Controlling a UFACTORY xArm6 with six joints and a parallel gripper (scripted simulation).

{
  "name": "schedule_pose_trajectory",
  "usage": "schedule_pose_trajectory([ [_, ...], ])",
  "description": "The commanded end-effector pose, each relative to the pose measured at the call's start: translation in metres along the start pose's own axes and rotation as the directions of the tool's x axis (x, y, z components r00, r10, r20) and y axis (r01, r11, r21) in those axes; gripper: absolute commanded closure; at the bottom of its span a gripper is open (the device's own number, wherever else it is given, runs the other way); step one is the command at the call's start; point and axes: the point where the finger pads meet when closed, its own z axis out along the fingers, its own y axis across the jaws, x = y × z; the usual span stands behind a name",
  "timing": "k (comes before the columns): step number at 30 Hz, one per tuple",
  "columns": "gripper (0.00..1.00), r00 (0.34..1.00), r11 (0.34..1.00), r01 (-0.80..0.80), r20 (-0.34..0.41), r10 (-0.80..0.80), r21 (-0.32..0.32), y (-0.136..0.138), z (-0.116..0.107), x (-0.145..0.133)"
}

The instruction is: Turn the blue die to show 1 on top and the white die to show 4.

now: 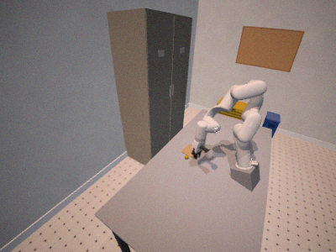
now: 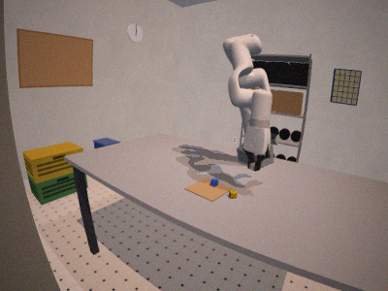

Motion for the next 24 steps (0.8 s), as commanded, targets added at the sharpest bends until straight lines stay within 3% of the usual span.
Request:
schedule_pose_trajectory([
  [1, 0.79, 1.0, 1.0, 0.001, -0.009, -0.001, 0.006, -0.001, -0.005, -0.002],
  [8, 0.79, 1.0, 1.0, 0.01, -0.012, -0.009, 0.007, -0.003, -0.006, -0.008],
  [17, 0.79, 0.994, 0.995, 0.102, -0.029, -0.102, 0.008, -0.032, -0.006, -0.081],
  [20, 0.79, 0.994, 0.995, 0.102, -0.029, -0.102, 0.008, -0.032, -0.006, -0.081],
  [24, 0.79, 0.988, 0.988, 0.155, -0.026, -0.155, 0.004, -0.057, -0.007, -0.122],
])
